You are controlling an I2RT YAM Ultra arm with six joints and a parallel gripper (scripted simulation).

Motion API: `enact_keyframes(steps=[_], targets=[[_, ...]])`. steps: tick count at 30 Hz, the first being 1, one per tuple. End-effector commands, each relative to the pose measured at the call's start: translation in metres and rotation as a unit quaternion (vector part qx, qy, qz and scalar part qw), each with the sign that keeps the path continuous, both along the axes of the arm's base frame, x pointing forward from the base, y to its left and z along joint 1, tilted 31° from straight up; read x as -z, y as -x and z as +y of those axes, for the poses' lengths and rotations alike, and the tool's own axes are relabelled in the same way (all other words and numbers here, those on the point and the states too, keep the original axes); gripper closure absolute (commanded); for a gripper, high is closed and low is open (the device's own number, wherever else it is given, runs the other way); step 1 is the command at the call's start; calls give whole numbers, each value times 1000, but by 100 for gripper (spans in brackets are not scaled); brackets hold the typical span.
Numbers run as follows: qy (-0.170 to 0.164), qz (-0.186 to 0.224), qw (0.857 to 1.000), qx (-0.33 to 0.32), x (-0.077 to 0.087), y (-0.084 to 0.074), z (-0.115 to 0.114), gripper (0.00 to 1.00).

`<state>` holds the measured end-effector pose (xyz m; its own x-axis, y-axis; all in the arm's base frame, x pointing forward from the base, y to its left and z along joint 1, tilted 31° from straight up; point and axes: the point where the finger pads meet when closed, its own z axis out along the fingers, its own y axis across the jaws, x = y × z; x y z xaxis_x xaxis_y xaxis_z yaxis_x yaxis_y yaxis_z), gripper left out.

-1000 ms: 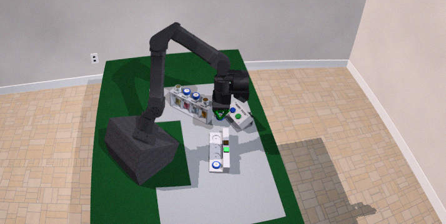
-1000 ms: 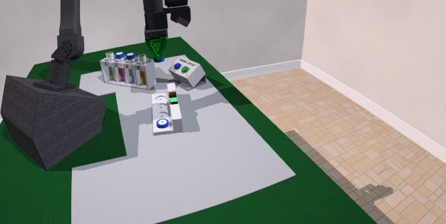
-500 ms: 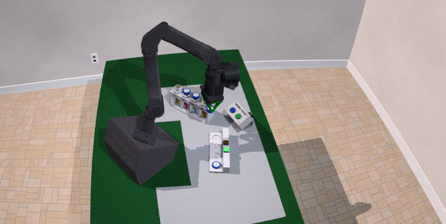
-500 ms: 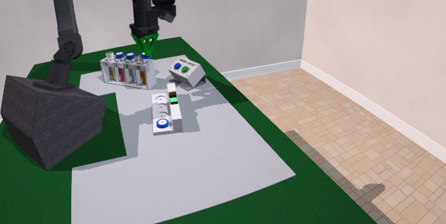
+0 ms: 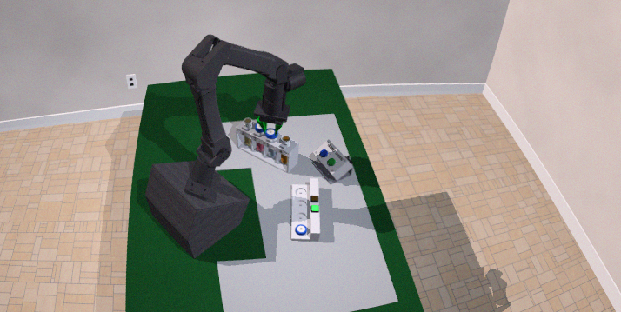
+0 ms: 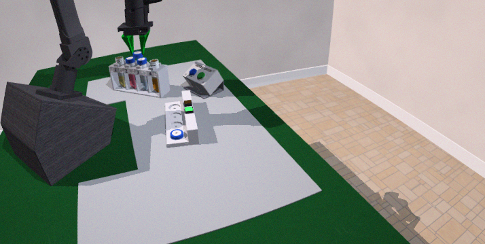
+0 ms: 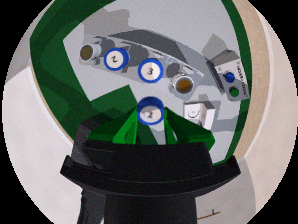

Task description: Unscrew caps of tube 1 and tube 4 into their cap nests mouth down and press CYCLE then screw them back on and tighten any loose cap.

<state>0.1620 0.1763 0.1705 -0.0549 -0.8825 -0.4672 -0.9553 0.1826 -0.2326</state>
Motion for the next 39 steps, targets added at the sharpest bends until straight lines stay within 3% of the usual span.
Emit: enact_keyframes(steps=[1, 3, 6, 15, 26, 32, 39], targets=[[41, -59, 995, -64, -4, 0, 1, 100], [67, -93, 984, -134, -5, 11, 13, 100], [102, -141, 956, -234, -6, 29, 31, 100], [102, -140, 956, -235, -11, 81, 86, 100], [102, -140, 956, -235, -12, 87, 92, 100], [102, -140, 956, -235, 3, 81, 99, 100], [102, -140, 956, -235, 9, 79, 102, 100]])
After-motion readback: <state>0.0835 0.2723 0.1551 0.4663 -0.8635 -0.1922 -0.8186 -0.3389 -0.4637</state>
